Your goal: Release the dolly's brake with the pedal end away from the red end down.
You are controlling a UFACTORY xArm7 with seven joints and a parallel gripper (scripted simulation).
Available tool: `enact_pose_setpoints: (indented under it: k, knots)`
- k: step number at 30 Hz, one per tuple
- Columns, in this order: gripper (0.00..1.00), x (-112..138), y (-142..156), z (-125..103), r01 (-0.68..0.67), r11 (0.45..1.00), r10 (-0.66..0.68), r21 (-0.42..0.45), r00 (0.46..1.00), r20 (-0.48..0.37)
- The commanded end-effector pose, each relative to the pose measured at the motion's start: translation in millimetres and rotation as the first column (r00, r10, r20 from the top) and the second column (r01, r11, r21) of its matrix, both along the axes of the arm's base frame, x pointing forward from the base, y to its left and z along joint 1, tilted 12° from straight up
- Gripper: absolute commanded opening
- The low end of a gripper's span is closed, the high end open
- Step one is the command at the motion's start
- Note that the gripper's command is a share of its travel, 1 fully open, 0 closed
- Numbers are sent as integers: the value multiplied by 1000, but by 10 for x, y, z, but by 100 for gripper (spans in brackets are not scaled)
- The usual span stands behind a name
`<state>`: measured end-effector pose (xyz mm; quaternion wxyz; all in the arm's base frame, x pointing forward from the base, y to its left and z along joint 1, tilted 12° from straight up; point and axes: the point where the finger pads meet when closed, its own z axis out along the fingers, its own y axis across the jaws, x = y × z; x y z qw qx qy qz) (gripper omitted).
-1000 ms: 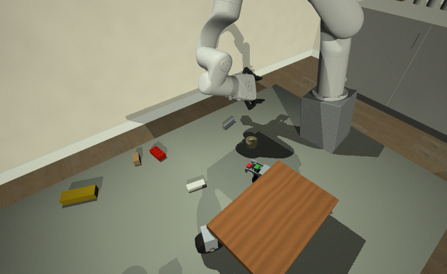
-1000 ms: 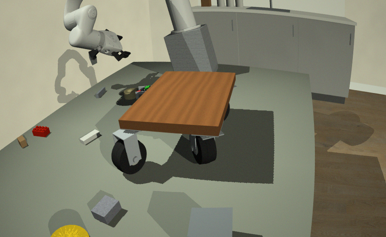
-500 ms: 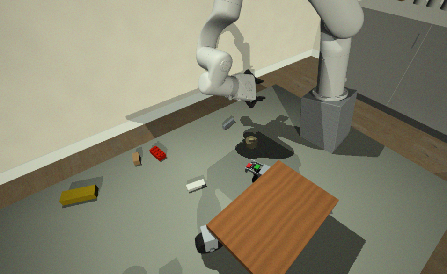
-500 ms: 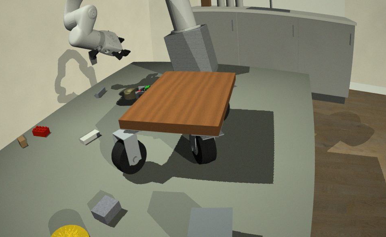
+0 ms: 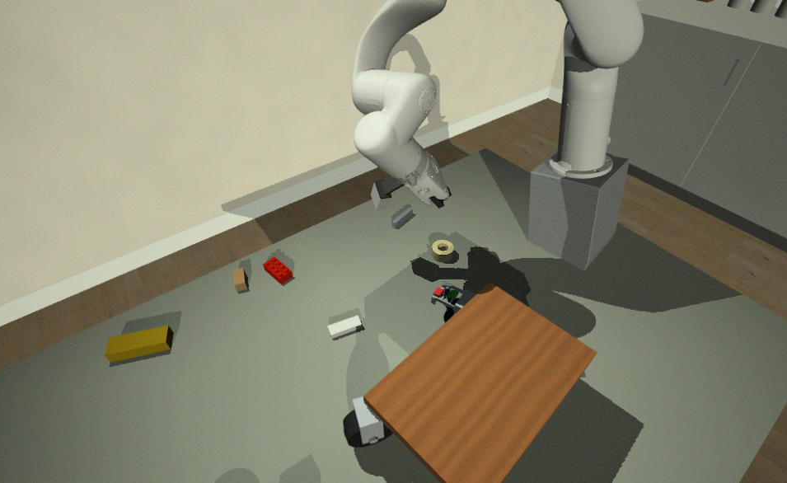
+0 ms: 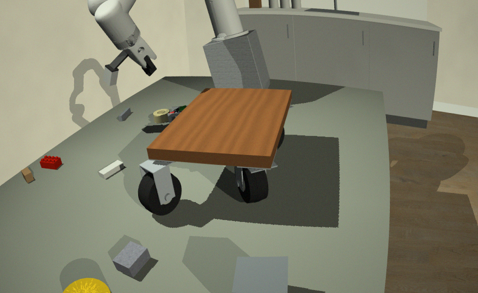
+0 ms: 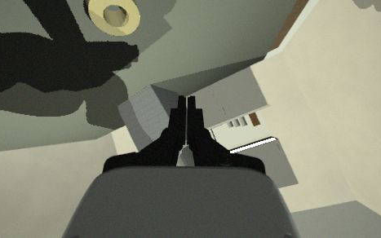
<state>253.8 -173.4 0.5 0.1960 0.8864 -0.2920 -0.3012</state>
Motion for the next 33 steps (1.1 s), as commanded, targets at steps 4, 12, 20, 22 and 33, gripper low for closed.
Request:
enact_pose_setpoints:
  k: [4,12,20,22,33]
  knots:
    - [0,634,456,10,-291,953,266,82,937,228]
    - [0,1203,1207,168,-609,789,525,86,739,422]
    - [0,1441,1759,306,-788,614,655,47,541,528]
    - [0,1451,1791,315,-796,603,660,45,530,532]
    - [0,1451,1791,315,-796,603,660,45,530,532]
